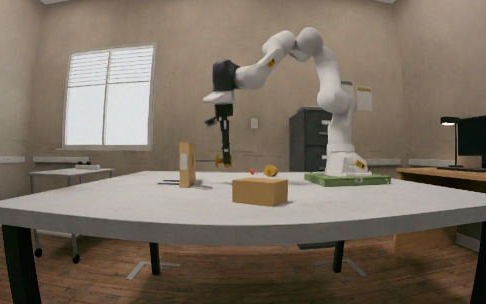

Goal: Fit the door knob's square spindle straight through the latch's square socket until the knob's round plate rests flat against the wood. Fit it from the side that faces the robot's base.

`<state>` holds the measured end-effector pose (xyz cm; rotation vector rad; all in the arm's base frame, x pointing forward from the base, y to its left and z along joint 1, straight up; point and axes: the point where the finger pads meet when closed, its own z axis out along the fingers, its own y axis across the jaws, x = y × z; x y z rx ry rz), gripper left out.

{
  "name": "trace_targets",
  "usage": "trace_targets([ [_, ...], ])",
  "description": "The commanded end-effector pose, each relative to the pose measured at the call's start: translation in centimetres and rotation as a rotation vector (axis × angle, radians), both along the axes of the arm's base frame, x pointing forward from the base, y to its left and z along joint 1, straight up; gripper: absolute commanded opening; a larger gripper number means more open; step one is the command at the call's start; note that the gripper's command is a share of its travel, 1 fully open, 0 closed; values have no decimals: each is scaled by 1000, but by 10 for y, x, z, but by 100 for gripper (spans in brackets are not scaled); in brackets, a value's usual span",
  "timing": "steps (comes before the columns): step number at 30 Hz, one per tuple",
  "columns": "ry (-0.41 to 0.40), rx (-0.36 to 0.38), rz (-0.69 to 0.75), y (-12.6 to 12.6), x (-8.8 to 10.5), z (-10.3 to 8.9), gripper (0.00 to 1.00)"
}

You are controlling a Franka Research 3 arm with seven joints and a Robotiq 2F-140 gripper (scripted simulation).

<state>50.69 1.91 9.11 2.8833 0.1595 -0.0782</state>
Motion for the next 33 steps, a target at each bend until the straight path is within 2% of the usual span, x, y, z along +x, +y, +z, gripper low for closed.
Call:
trace_targets([
  [1,-7,-1,-5,0,2,2,42],
  [33,-11,-1,-19,1,9,2,42],
])
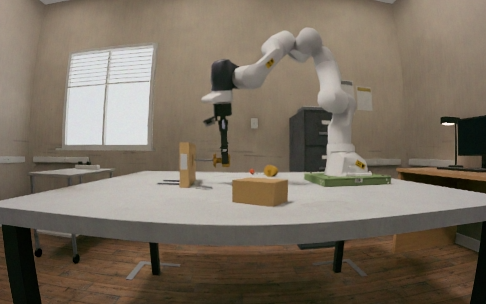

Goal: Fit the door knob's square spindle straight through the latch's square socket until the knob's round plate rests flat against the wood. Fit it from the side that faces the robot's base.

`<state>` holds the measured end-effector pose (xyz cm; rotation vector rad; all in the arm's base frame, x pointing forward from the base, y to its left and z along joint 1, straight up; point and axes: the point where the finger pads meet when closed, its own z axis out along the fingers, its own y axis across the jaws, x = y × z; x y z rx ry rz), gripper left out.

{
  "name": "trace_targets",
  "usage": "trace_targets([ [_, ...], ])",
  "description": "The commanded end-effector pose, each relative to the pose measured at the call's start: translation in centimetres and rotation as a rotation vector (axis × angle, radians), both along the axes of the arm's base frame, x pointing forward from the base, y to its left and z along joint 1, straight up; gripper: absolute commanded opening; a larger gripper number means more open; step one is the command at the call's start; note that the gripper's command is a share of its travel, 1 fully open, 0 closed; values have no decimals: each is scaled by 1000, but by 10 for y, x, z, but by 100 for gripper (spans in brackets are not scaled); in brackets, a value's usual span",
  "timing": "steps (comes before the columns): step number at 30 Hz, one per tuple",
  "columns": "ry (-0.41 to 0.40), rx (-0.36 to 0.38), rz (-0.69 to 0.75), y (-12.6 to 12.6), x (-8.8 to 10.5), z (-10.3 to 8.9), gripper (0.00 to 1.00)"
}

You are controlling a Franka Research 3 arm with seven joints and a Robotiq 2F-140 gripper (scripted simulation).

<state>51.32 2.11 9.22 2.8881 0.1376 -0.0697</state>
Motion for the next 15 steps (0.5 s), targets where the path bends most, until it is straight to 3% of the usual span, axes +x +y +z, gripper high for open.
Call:
trace_targets([
  [1,-3,-5,-4,-1,3,1,42],
  [15,-2,-5,-4,-1,6,1,42],
])
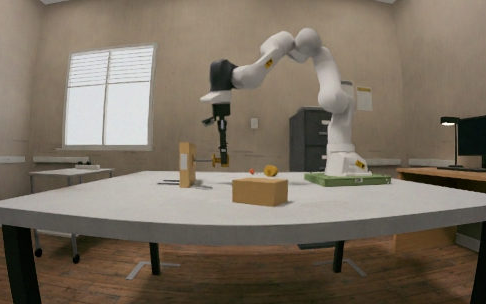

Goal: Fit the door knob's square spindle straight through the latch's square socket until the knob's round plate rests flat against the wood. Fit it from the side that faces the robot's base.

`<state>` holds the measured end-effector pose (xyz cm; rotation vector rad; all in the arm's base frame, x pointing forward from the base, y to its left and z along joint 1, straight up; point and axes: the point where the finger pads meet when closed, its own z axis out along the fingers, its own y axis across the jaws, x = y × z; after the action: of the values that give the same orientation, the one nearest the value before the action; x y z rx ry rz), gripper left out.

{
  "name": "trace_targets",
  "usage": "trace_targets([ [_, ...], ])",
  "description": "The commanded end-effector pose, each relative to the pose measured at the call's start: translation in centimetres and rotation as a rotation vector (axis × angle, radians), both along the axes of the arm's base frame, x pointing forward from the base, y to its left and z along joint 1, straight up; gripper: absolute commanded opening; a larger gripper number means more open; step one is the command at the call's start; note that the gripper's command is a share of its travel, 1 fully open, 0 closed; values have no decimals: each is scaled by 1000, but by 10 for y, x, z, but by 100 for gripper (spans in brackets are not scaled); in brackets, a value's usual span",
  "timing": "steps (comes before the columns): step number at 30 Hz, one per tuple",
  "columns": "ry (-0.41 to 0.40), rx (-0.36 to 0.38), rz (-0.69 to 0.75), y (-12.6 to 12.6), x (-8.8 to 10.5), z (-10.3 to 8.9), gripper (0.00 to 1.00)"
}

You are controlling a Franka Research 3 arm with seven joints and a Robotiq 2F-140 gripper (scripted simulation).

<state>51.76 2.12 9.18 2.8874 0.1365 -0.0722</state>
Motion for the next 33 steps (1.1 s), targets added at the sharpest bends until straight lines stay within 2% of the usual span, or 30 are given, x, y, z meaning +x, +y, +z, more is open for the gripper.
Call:
trace_targets([
  [1,-4,-5,-3,-1,2,1,42],
  [33,-3,-5,-1,-1,7,1,42],
])
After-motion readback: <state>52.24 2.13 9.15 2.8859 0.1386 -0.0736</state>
